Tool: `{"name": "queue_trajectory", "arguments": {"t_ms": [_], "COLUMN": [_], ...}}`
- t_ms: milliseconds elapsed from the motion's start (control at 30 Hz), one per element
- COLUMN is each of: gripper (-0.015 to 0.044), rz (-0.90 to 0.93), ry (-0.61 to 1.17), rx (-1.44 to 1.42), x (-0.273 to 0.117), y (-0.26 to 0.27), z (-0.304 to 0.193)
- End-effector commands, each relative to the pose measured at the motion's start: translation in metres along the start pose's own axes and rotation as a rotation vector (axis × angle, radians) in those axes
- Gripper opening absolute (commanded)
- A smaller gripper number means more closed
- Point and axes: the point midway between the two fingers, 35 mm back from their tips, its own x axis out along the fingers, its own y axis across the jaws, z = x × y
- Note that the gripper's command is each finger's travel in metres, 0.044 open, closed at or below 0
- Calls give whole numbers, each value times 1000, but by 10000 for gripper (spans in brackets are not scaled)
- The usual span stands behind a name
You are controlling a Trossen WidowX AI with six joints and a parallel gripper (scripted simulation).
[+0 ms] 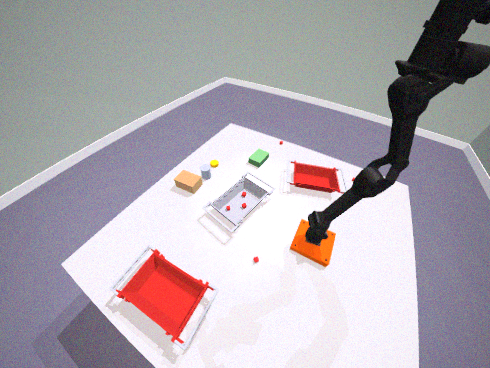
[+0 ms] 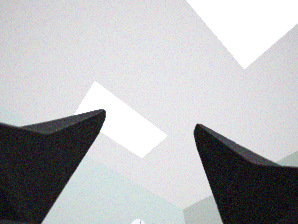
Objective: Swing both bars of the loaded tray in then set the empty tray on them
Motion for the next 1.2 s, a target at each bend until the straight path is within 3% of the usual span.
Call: {"name": "queue_trajectory", "arguments": {"t_ms": [0,233,367,900,1167], "gripper": [374,190,85,84,84], "rz": [0,-2,-28,-190,-391], "ry": [0,3,63,255,452], "rx": [0,-2,-38,-70,-126], "x": [0,0,-2,-25,-63], "y": [0,-1,-14,-78,-143], "z": [0,-1,-26,-106,-167]}}
